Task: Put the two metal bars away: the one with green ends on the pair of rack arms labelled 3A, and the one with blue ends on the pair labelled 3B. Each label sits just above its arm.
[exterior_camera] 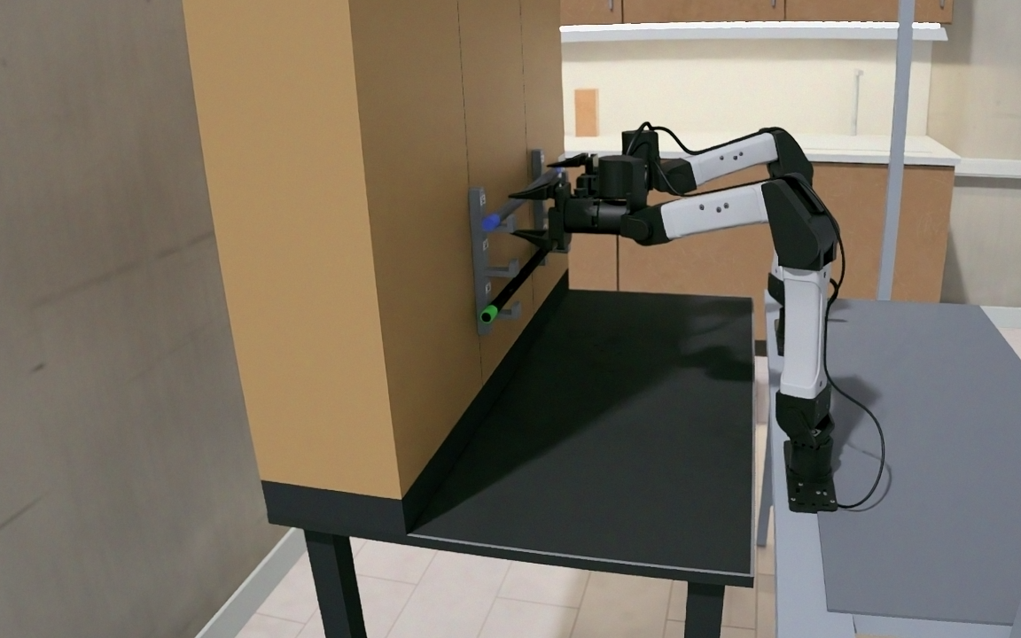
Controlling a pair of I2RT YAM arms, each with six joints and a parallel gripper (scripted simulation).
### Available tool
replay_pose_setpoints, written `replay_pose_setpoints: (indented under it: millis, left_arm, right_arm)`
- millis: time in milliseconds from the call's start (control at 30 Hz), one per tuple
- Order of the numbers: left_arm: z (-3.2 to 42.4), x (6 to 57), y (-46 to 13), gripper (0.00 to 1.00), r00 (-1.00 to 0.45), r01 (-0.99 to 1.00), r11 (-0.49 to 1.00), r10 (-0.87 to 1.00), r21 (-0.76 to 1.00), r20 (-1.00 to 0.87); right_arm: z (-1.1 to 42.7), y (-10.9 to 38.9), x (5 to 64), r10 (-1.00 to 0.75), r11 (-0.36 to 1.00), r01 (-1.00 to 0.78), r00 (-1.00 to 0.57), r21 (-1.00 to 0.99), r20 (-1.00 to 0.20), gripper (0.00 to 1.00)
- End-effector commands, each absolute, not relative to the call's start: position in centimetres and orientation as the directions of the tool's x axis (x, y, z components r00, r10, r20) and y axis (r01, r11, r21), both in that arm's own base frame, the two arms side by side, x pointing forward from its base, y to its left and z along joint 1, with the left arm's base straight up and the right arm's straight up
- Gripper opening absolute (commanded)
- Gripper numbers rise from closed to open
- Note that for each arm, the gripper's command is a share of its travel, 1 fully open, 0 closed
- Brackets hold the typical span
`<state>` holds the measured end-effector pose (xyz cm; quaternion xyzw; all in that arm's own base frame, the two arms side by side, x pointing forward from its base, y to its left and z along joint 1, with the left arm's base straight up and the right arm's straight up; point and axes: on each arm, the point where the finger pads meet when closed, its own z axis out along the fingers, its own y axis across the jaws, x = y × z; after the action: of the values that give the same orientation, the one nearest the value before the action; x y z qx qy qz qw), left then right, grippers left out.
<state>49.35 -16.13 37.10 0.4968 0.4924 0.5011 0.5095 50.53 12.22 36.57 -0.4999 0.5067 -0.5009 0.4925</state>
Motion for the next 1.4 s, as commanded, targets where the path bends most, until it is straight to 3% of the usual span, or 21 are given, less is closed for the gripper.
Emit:
replay_pose_setpoints:
  millis: [0, 200, 1367]
  left_arm:
    - [36.74, 50.49, -16.27, 0.64, 0.016, -0.006, -0.004, 1.0, 1.0, 0.004]
    - [36.73, 50.97, -16.28, 0.64, 0.016, -0.006, -0.004, 1.0, 1.0, 0.004]
    - [36.66, 50.97, -16.28, 0.2, 0.016, -0.006, -0.004, 1.0, 1.0, 0.004]
  right_arm:
    - [37.26, 12.0, 51.22, -1.0, -0.003, -0.003, -0.015, -1.0, 0.003, 0.64]
    - [37.28, 11.99, 51.7, -1.0, -0.003, -0.003, -0.015, -1.0, 0.003, 0.64]
    - [37.21, 11.99, 51.7, -1.0, -0.003, -0.003, -0.015, -1.0, 0.003, 0.2]
